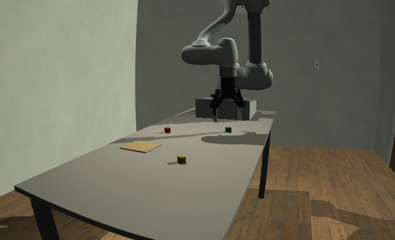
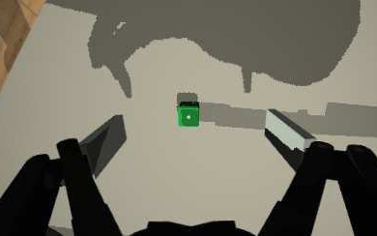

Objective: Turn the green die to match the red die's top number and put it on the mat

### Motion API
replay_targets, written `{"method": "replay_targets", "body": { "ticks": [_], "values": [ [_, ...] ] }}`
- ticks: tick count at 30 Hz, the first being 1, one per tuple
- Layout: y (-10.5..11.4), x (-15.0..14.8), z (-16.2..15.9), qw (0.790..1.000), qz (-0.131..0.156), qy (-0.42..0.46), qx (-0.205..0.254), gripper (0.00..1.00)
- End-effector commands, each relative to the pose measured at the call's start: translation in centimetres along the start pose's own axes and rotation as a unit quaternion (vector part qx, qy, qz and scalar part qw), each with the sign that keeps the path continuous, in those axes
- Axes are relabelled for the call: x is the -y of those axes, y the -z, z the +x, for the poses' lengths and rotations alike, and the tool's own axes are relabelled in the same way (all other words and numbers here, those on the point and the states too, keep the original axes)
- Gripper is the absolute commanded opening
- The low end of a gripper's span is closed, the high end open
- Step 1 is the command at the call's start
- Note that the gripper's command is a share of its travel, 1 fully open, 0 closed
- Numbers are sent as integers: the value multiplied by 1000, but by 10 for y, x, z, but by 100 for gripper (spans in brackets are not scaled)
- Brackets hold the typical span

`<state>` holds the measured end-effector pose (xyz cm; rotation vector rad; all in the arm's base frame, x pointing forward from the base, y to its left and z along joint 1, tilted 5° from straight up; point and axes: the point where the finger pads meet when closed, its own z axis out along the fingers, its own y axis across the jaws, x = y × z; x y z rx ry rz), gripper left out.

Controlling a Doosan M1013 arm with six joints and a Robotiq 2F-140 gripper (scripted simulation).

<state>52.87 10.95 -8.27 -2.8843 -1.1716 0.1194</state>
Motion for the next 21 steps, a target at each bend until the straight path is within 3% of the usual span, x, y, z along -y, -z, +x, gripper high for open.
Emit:
{"method": "replay_targets", "body": {
  "ticks": [1,9,11,17,21],
  "values": [
    [7,0,0,1000,0,0,0,100],
    [55,0,0,1000,0,0,0,100],
    [55,0,0,1000,0,0,0,100],
    [85,0,0,1000,0,0,0,100],
    [88,0,0,1000,0,0,0,100]
  ]
}}
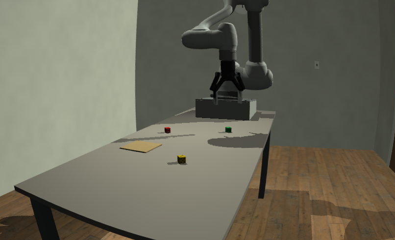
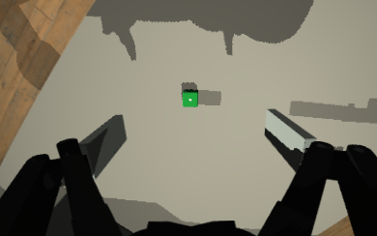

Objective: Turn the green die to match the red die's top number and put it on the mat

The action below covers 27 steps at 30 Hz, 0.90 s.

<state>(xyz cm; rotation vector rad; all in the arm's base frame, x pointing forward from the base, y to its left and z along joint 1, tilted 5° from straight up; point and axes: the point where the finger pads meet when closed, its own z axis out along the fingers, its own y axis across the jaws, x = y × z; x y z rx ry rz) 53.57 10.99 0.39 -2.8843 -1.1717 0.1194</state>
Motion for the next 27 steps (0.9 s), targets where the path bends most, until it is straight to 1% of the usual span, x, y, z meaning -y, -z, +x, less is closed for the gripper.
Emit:
{"method": "replay_targets", "body": {
  "ticks": [1,10,16,27],
  "values": [
    [2,0,0,1000,0,0,0,100],
    [1,1,0,1000,0,-2,0,100],
    [-5,6,-4,1000,0,-30,0,100],
    [-5,7,-4,1000,0,-30,0,100]
  ]
}}
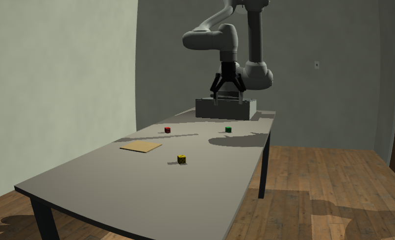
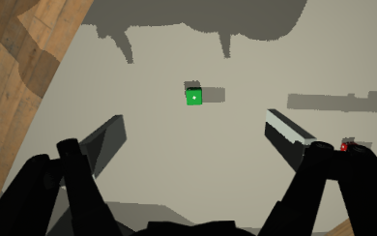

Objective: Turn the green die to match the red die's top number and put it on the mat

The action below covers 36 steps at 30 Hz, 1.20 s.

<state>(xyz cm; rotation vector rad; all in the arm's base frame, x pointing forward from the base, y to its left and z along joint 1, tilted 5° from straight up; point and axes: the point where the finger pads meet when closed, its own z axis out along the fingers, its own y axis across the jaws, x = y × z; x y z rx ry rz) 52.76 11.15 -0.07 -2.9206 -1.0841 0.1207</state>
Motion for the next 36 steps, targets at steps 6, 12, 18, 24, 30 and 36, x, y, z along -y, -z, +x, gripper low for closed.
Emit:
{"method": "replay_targets", "body": {
  "ticks": [6,12,18,24,30,36],
  "values": [
    [-21,0,0,1000,0,0,0,100],
    [-34,1,-1,1000,0,0,0,32],
    [-34,1,-1,1000,0,0,0,32],
    [-34,1,-1,1000,0,0,0,32],
    [-34,1,-1,1000,0,0,0,32],
    [-34,1,-1,1000,0,0,0,32]
  ]
}}
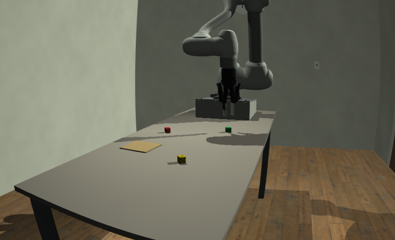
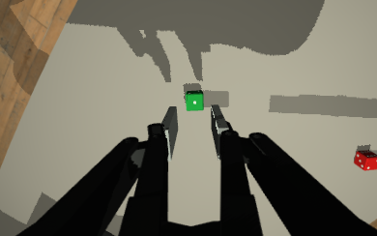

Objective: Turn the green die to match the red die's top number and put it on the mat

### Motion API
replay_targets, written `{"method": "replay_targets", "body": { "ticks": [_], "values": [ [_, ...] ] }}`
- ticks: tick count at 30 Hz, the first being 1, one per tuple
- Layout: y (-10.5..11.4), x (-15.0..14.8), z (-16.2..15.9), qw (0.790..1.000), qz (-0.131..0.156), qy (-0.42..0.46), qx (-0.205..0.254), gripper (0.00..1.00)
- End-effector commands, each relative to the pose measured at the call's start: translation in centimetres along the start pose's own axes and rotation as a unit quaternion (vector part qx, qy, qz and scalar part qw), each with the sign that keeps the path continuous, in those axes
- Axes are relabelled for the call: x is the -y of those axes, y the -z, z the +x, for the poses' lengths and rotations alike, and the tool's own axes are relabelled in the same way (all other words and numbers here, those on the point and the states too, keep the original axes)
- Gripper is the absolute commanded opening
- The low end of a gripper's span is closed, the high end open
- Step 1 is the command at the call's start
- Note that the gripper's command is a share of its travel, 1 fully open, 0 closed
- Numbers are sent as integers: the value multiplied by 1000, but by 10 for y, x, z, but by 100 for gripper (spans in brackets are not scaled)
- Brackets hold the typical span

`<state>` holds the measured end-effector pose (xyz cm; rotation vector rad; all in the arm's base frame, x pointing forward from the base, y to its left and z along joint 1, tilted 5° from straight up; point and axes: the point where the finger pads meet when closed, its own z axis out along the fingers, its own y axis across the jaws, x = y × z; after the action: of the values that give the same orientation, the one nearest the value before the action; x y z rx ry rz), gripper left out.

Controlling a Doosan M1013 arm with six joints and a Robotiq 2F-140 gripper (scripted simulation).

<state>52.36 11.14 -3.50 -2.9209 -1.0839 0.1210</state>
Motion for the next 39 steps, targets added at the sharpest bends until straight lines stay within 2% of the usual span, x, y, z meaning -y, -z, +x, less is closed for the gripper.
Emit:
{"method": "replay_targets", "body": {
  "ticks": [1,20,39],
  "values": [
    [0,0,0,1000,0,0,0,32],
    [-2,0,0,1000,0,0,0,32],
    [-22,0,0,1000,0,0,0,32]
  ]
}}
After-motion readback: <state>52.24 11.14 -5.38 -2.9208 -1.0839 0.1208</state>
